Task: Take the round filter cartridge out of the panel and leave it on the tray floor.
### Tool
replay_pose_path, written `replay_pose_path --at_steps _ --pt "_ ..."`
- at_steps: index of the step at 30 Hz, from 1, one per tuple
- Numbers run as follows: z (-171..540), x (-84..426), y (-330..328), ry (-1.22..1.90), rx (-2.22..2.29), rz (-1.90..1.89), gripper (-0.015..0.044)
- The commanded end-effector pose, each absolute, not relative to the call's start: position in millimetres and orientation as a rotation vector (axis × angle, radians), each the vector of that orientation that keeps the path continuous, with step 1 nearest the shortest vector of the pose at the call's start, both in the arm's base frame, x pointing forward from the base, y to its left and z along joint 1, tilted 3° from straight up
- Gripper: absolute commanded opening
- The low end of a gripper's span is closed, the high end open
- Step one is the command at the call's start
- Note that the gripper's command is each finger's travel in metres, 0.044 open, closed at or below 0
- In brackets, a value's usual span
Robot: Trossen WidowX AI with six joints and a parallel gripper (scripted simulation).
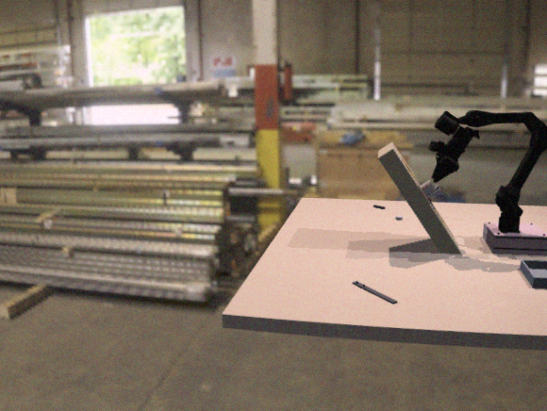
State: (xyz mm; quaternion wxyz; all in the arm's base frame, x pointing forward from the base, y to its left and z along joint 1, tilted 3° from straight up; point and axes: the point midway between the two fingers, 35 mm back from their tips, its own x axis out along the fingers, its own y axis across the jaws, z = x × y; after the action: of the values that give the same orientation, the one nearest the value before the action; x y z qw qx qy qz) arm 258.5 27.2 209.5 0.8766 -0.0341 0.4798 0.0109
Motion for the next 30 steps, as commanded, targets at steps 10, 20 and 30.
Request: replay_pose_path --at_steps 10,20,30 --pt "187.6 268.6 27.5 1.016 -0.074 0.028 0.0305" --pt "179.9 272.6 27.2 1.015 -0.074 0.028 0.0305" --pt "183.6 272.7 26.5 1.005 -0.072 0.022 0.0206"
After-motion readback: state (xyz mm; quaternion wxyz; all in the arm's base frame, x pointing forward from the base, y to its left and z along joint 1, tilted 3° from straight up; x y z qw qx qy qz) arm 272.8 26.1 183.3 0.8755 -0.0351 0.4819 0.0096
